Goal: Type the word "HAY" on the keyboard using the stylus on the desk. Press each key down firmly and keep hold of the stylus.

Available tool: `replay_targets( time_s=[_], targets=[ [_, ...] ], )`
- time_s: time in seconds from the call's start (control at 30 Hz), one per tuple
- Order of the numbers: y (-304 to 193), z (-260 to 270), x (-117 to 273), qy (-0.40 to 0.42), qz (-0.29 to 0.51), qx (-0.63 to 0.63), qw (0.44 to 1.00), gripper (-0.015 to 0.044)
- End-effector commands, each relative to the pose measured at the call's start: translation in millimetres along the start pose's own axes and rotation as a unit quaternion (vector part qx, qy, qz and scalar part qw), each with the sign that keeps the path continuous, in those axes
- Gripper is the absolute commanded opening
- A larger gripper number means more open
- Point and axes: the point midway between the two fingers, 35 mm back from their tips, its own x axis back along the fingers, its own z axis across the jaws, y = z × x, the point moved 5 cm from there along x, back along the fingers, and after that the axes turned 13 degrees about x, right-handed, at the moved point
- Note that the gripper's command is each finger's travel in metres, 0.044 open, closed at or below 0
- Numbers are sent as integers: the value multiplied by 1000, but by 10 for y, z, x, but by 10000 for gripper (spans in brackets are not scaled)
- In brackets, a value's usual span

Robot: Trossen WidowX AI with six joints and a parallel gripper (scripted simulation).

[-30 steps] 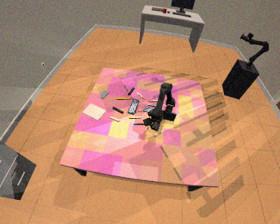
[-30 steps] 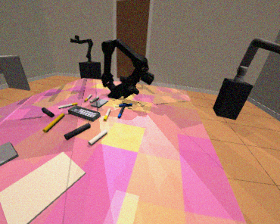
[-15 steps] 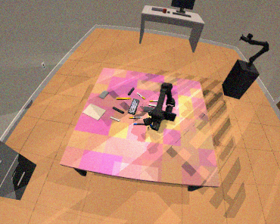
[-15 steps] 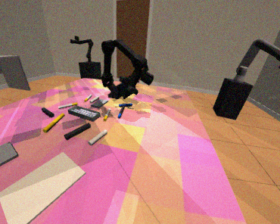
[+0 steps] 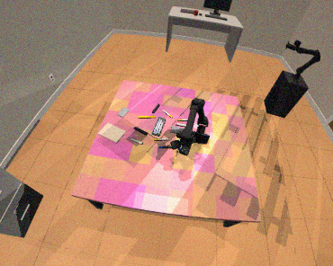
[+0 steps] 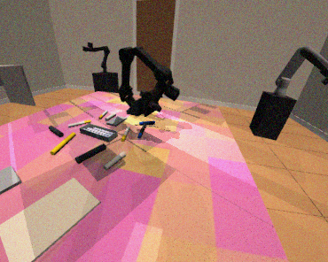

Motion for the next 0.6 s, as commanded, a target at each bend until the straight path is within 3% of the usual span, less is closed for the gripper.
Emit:
replay_targets(
  time_s=[0.0, 0.57],
  targets=[
    [-17, -11, -45, -2, -5, 1, 1000, 150],
    [-52, 0, -110, -2, -5, 1, 1000, 150]
  ],
)
